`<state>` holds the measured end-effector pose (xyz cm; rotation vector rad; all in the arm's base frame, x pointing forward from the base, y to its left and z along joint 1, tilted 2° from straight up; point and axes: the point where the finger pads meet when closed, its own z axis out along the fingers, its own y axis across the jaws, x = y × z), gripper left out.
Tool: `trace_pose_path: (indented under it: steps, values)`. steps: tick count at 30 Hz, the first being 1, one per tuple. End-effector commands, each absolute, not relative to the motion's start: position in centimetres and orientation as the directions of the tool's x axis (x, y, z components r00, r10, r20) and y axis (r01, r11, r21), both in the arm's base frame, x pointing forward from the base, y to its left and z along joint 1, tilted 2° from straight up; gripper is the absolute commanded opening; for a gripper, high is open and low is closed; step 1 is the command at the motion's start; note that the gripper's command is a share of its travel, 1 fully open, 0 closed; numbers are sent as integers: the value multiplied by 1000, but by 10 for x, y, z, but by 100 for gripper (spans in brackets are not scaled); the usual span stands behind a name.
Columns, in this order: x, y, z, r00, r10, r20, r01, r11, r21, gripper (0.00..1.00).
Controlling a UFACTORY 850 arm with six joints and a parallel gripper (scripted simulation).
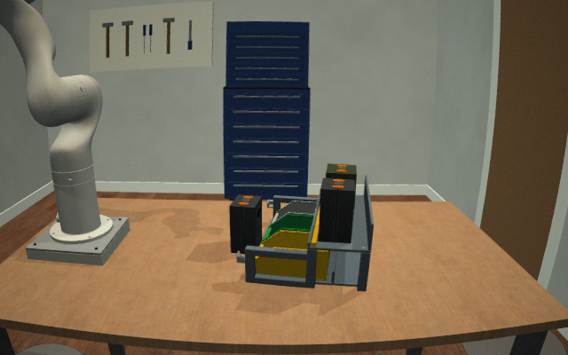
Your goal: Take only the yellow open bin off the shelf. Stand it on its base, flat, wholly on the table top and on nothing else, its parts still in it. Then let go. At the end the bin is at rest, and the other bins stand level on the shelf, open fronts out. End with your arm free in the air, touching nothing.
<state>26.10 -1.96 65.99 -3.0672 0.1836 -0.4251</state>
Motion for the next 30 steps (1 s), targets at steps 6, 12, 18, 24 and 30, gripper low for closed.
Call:
trace_pose_path:
  steps: [6, 12, 18, 24, 30]
  values:
    - [248, -50, 662, 895, -216, 390, -181, -975, -125, 100]
    - [248, -50, 662, 895, -216, 390, -181, -975, -125, 100]
    - [229, -96, 664, 756, -361, 546, -277, -932, -233, 100]
    - [229, -96, 664, 756, -361, 546, -277, -932, -233, 100]
    - [225, -106, 664, 723, -388, 572, -296, -921, -252, 100]
